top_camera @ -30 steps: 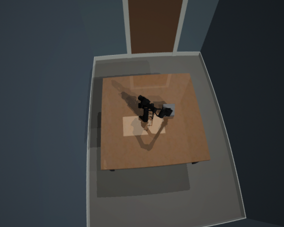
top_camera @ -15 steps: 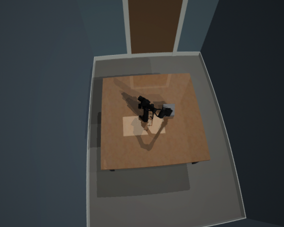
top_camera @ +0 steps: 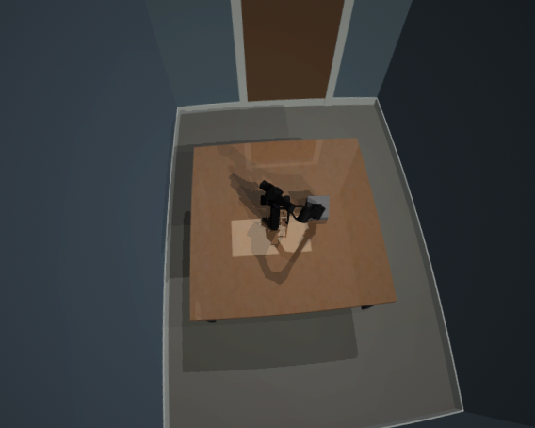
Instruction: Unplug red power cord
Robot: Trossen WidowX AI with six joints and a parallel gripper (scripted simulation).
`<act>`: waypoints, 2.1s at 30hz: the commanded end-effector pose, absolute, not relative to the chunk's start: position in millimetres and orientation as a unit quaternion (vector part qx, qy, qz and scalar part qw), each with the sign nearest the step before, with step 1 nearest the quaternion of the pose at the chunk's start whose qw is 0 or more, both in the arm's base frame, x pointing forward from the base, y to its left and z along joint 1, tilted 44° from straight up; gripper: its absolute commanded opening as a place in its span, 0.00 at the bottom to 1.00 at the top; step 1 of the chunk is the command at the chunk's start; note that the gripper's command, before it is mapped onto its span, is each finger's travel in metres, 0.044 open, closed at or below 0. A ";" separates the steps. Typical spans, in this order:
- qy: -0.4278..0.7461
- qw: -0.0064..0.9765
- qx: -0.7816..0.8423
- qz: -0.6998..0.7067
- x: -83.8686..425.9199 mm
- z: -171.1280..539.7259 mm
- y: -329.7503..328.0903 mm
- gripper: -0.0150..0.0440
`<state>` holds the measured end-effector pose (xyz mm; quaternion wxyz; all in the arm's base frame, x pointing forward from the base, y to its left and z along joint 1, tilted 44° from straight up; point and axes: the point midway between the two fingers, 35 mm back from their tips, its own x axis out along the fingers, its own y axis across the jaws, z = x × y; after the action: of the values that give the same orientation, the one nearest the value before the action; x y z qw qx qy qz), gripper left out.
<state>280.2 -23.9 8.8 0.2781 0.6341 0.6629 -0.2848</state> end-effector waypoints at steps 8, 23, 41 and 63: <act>0.661 0.282 0.635 -0.285 283.1 -3.0 -39.6 0.25; 0.660 0.281 0.635 -0.286 283.6 -16.9 -59.9 0.25; 0.665 0.280 0.631 -0.285 281.2 -20.9 -60.8 0.53; 0.661 0.278 0.636 -0.286 281.5 -8.8 -58.8 0.53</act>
<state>281.4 -63.2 -13.5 0.2800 0.6345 0.6611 -0.2865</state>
